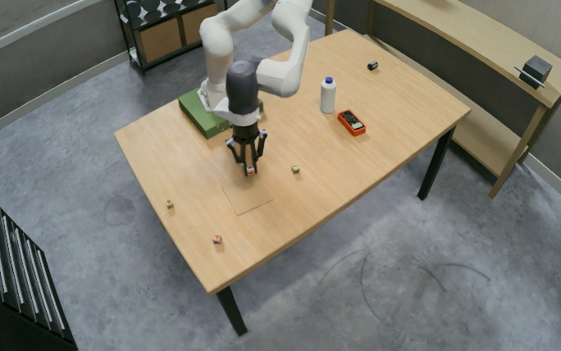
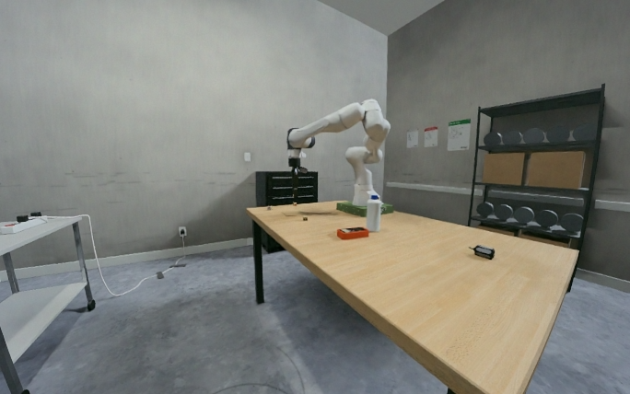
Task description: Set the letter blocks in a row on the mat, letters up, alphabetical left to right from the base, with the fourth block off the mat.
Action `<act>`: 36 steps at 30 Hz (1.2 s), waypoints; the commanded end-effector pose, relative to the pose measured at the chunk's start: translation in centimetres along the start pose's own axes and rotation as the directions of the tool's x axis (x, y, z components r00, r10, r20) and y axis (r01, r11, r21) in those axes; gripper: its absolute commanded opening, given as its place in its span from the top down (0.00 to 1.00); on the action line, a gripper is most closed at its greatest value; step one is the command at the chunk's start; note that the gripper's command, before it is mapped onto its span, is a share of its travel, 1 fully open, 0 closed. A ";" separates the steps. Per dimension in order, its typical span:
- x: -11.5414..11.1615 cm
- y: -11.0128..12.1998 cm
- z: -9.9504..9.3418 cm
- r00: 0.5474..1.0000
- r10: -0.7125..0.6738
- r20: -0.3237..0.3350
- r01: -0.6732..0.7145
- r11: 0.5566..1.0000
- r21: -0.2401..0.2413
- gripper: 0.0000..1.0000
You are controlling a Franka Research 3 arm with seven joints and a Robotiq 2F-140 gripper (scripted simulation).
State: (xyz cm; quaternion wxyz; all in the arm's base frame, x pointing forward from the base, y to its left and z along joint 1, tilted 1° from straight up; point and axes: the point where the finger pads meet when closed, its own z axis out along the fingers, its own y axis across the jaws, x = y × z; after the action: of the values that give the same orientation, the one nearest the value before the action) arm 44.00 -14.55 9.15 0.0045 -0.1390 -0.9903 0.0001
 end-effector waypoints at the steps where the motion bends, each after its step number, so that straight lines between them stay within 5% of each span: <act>1: 0.0 -0.2 0.0 0.990 -0.138 0.005 0.138 0.990 0.006 0.78; 26: -0.1 0.2 0.0 0.897 -0.442 0.003 0.442 0.897 0.007 0.78; 36: -0.1 0.5 0.0 0.811 -0.585 0.002 0.585 0.811 0.008 0.78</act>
State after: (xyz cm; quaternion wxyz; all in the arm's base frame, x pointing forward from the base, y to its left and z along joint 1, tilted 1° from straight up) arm 44.19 -13.86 9.13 0.0046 0.1108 -0.9938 -0.0017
